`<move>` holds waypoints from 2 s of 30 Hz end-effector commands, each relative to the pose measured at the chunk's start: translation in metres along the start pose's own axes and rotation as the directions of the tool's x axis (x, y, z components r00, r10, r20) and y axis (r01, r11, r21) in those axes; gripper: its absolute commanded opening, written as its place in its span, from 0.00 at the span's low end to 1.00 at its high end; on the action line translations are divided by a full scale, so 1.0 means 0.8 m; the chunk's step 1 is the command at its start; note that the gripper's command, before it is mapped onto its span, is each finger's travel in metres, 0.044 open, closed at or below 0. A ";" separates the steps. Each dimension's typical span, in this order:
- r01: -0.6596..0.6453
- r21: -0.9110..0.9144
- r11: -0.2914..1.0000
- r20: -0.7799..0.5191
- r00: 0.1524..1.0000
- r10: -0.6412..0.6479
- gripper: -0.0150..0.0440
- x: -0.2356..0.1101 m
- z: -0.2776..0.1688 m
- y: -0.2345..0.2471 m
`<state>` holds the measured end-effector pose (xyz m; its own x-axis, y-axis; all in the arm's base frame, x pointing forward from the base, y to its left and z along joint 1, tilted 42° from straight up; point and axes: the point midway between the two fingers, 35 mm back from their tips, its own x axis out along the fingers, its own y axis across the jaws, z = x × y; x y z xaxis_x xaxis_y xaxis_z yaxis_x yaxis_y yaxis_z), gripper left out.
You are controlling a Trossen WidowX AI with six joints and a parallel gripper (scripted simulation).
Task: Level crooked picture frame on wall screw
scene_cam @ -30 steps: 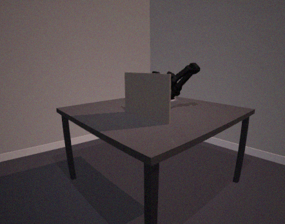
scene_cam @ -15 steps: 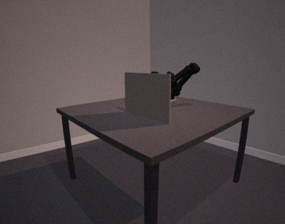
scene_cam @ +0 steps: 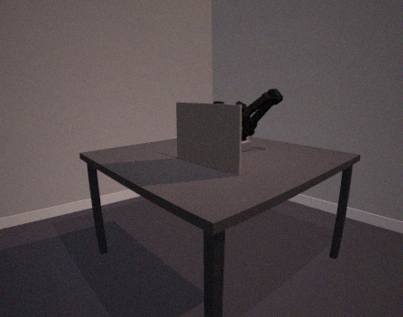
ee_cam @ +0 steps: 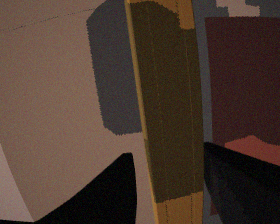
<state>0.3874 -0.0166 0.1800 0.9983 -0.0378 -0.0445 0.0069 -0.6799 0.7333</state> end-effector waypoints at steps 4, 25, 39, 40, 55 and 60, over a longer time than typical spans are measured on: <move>0.001 -0.004 1.000 0.000 1.000 -0.001 0.69 0.000 0.000 0.000; -0.006 -0.135 0.991 0.002 1.000 0.006 0.69 -0.121 -0.004 0.004; 0.004 -0.150 0.989 0.015 1.000 -0.002 0.69 -0.228 -0.012 0.050; 0.005 -0.150 0.989 0.015 1.000 -0.003 0.69 -0.237 -0.013 0.049; 0.006 -0.151 0.989 0.016 1.000 -0.003 0.69 -0.251 -0.015 0.045; 0.006 -0.151 0.989 0.016 1.000 -0.003 0.69 -0.251 -0.015 0.045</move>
<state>0.1886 -0.0260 0.2233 0.9969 -0.0524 -0.0581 0.0182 -0.5668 0.8236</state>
